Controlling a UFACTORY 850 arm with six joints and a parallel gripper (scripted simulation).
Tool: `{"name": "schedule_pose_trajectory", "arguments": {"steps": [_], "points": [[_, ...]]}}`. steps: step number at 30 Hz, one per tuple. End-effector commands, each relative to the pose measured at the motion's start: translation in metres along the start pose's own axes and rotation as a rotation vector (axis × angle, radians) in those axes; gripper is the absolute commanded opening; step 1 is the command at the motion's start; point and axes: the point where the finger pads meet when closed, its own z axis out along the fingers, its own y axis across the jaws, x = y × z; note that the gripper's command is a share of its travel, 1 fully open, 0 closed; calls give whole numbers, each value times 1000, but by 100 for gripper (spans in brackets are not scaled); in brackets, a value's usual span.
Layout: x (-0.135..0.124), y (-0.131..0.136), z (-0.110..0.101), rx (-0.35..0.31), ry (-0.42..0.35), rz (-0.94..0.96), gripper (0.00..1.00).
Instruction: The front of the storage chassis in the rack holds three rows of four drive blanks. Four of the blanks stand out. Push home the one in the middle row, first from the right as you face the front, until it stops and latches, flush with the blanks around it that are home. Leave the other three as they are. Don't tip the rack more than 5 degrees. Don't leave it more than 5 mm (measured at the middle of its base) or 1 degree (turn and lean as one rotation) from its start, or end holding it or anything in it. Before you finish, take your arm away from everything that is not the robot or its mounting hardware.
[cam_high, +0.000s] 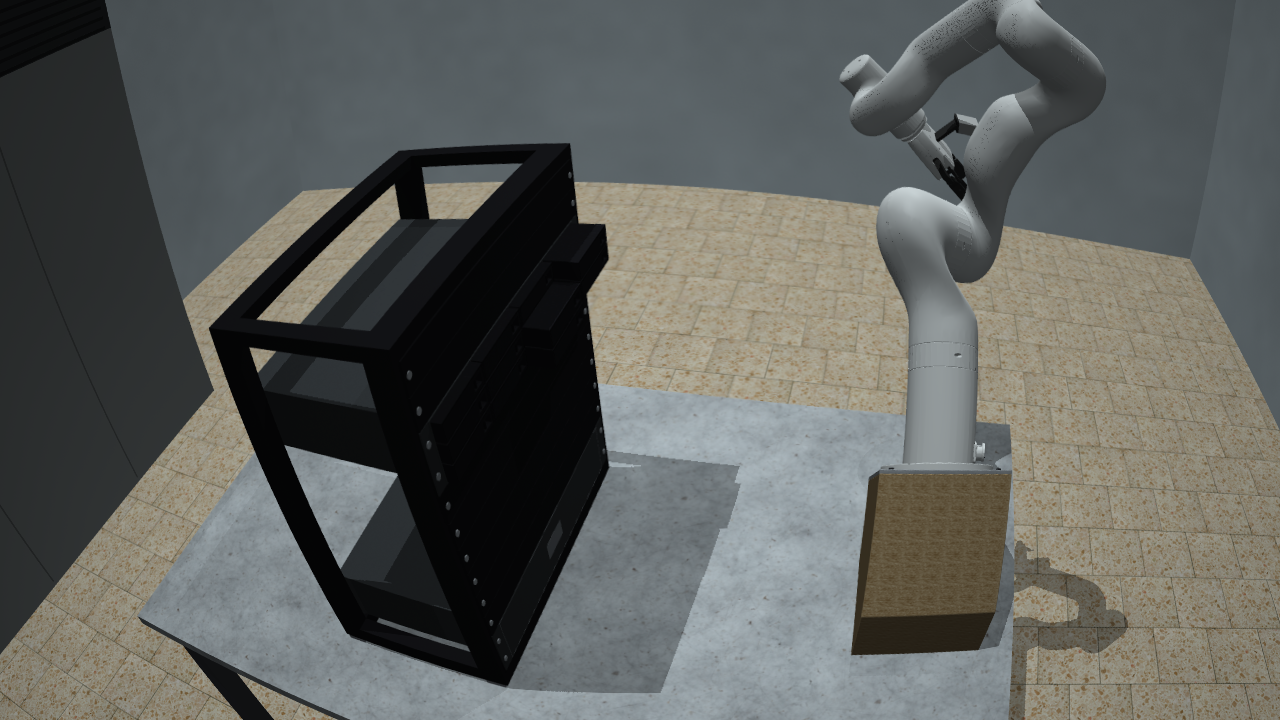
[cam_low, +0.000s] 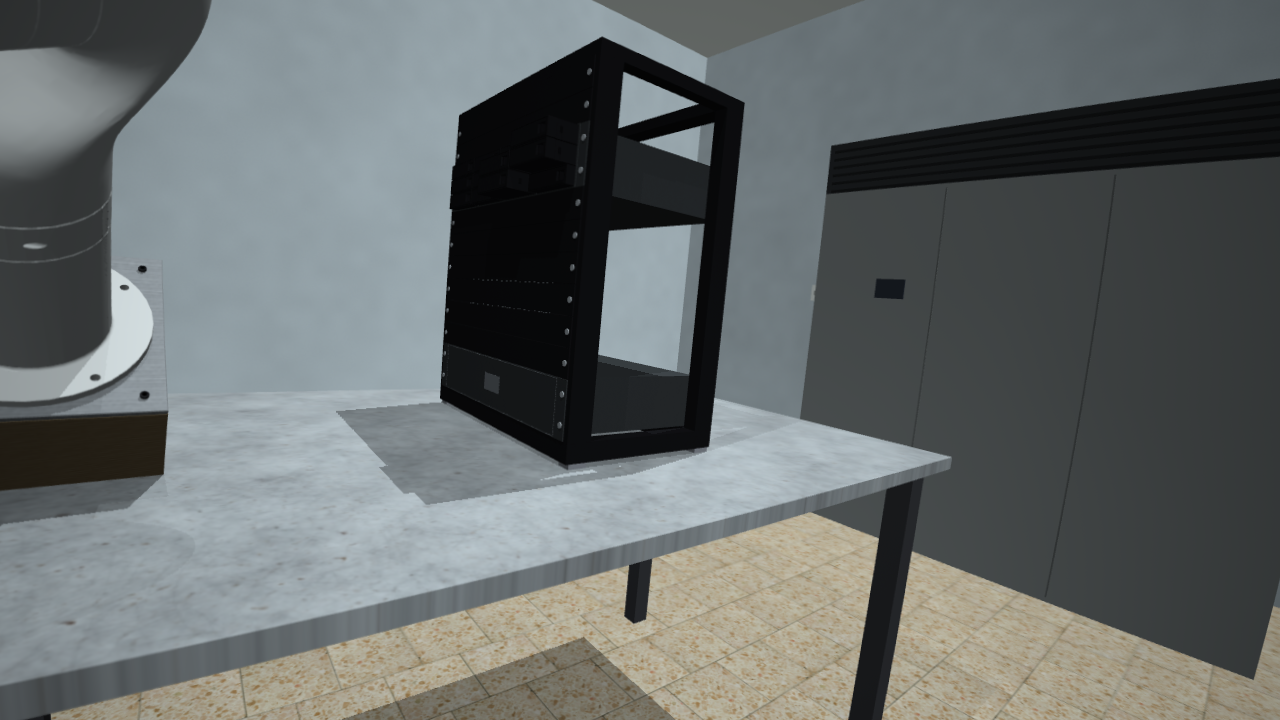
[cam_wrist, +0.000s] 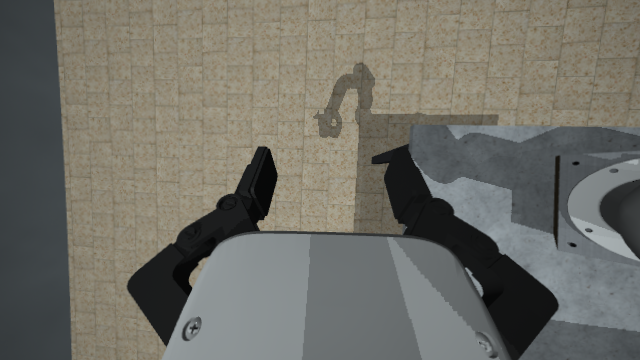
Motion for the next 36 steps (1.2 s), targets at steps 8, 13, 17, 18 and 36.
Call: {"name": "schedule_pose_trajectory", "arguments": {"steps": [8,13,17,18,36], "points": [[-37,-8,-9,58,-19,-50,100],[-51,-10,-13,84,-27,-70,100],[-74,-12,-21,126,-42,-100,100],[-81,-12,-24,138,-46,-108,100],[-199,11,-96,420,-172,-246,100]]}}
